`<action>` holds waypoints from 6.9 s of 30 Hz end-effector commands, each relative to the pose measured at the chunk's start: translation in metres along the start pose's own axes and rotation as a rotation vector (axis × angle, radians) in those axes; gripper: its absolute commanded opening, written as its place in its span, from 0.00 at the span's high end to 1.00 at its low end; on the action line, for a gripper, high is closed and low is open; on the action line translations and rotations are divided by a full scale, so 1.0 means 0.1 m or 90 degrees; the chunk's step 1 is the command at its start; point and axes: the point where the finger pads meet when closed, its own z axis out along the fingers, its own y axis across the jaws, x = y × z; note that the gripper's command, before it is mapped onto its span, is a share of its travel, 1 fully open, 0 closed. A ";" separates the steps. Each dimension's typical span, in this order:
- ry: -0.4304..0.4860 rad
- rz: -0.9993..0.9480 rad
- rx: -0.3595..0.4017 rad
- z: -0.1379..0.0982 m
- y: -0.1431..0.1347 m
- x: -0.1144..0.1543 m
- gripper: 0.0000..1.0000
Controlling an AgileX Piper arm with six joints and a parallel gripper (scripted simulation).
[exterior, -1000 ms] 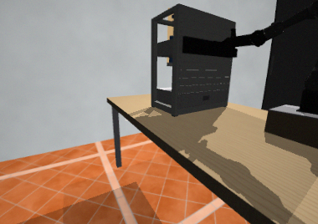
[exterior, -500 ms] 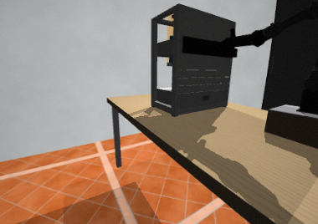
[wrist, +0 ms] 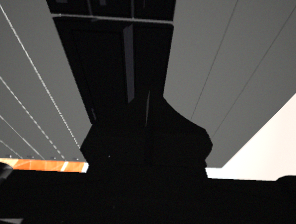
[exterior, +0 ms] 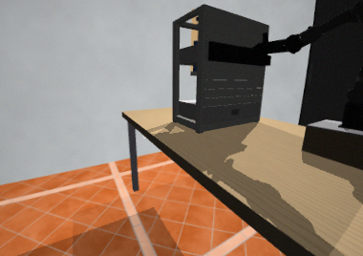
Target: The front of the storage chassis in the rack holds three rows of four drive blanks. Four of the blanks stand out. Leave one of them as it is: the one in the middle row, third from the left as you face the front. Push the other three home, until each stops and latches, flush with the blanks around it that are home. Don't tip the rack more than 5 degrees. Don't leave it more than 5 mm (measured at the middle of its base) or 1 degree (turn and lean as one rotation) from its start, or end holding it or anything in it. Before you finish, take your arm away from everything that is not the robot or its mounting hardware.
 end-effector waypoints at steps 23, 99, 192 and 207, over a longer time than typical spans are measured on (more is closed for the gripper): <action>0.000 -0.001 -0.001 0.06 0.02 -0.01 1.00; -0.001 -0.001 -0.001 -0.96 0.04 0.02 1.00; 0.000 -0.001 -0.001 -0.35 0.57 1.10 1.00; 0.000 -0.001 -0.001 -0.34 0.57 1.10 1.00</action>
